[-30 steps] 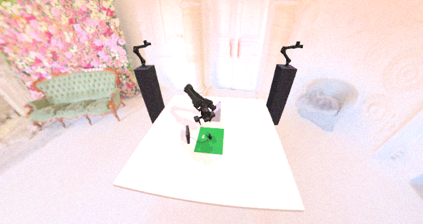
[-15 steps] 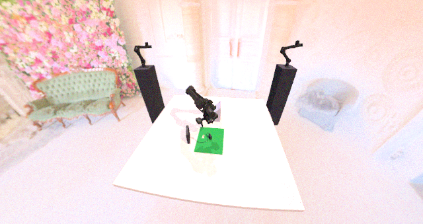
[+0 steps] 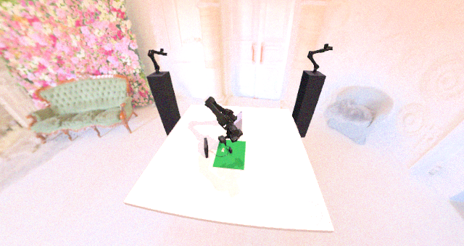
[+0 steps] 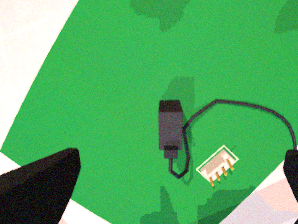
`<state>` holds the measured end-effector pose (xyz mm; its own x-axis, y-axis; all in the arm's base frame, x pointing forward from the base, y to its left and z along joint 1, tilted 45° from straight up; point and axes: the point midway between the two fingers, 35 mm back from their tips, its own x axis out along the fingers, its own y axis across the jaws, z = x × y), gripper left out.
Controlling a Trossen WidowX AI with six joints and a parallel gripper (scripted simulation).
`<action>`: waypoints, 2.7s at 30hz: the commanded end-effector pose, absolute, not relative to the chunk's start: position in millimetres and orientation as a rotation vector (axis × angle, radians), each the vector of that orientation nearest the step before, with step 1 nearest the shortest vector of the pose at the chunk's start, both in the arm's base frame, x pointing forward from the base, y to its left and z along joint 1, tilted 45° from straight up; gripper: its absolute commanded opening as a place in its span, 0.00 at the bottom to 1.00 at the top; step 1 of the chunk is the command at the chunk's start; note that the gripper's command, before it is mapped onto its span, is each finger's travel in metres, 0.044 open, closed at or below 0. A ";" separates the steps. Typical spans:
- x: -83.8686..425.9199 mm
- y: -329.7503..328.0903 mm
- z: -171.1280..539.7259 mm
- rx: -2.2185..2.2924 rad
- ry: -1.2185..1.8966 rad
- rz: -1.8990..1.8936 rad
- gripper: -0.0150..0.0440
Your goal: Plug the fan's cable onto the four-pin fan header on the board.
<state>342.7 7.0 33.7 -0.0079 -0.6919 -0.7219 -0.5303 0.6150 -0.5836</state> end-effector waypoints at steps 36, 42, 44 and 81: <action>331.7 -63.1 -33.4 -1.035 1.694 -0.180 1.00; 331.1 -67.2 -37.2 -1.036 1.695 -0.181 1.00; 331.1 -67.2 -37.2 -1.036 1.695 -0.181 1.00; 329.8 -42.9 10.9 -0.897 1.644 -0.327 0.25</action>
